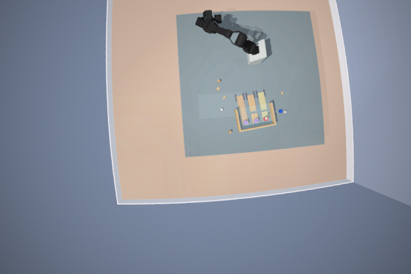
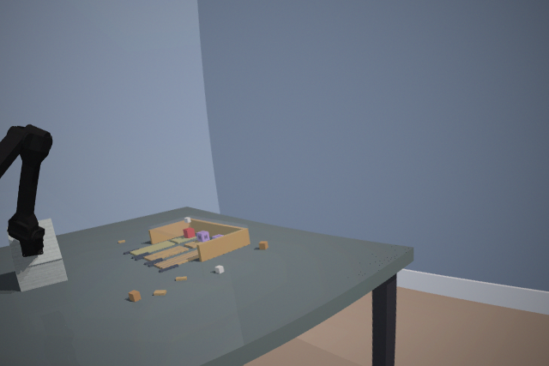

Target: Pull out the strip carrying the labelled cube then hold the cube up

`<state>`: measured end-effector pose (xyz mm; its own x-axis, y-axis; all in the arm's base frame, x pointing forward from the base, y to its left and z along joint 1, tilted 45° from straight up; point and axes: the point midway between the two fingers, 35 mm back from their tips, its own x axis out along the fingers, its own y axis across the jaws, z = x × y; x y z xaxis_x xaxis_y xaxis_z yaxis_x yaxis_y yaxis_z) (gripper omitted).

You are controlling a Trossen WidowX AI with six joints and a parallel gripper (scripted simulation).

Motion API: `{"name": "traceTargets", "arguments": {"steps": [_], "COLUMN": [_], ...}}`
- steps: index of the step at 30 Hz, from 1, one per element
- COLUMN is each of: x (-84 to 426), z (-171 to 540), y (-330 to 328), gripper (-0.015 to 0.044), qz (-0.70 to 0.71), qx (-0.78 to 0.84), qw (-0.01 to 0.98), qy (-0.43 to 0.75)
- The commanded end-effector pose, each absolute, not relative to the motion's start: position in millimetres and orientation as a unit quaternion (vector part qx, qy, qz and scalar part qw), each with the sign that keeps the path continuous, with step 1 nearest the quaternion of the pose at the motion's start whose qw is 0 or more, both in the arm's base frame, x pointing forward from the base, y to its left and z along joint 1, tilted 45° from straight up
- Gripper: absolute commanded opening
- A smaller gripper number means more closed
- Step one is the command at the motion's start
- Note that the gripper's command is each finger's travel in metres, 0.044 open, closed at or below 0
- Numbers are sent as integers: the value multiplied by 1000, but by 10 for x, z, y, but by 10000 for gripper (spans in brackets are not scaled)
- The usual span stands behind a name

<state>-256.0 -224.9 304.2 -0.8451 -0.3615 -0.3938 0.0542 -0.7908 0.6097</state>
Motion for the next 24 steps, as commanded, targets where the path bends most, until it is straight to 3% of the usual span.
{"name": "traceTargets", "arguments": {"steps": [1,9,17,24], "x": [-2552,-1880,-675,449], "z": [3041,2977,2814,2648], "y": [-2259,-2928,-3476,-3535], "gripper": [400,400,400,400], "qz": [-912,-910,-866,-797], "qx": [254,261,246,204], "qw": [116,252,428,569], "qy": [-301,-203,-77,19]}}
